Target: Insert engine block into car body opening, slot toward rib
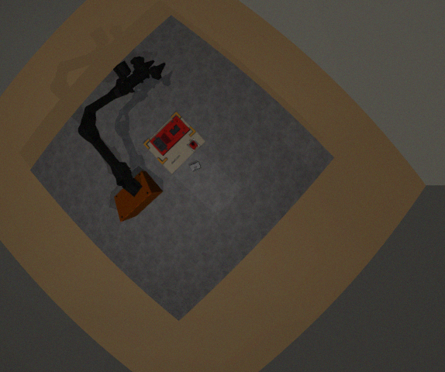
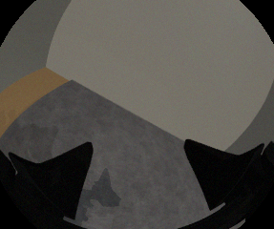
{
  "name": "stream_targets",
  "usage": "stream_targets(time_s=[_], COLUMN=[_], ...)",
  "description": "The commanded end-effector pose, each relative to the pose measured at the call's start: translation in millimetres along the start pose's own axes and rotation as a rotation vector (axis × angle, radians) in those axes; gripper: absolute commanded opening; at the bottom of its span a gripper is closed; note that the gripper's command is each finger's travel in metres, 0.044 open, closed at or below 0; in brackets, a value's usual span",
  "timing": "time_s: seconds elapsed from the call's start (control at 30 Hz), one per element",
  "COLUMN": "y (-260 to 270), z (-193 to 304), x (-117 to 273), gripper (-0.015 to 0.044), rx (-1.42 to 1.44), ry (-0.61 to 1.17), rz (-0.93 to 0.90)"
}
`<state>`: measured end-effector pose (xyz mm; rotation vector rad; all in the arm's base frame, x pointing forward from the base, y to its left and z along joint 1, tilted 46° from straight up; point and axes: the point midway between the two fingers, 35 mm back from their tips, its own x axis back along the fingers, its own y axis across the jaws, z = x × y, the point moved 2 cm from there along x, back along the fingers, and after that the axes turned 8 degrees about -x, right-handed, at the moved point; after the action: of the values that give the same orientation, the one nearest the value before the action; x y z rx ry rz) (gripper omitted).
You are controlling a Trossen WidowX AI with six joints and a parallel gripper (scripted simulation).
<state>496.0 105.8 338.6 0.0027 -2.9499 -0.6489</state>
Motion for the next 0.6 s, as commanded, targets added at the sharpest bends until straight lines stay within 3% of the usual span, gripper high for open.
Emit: stream_targets(time_s=[0.0, 0.57], y=[-26, -170], z=[15, 89], x=[-10, -26], gripper=[0.044, 0.044], rx=[0.095, 0.469], ry=[0.066, 0.478], rz=[0.04, 0.167])
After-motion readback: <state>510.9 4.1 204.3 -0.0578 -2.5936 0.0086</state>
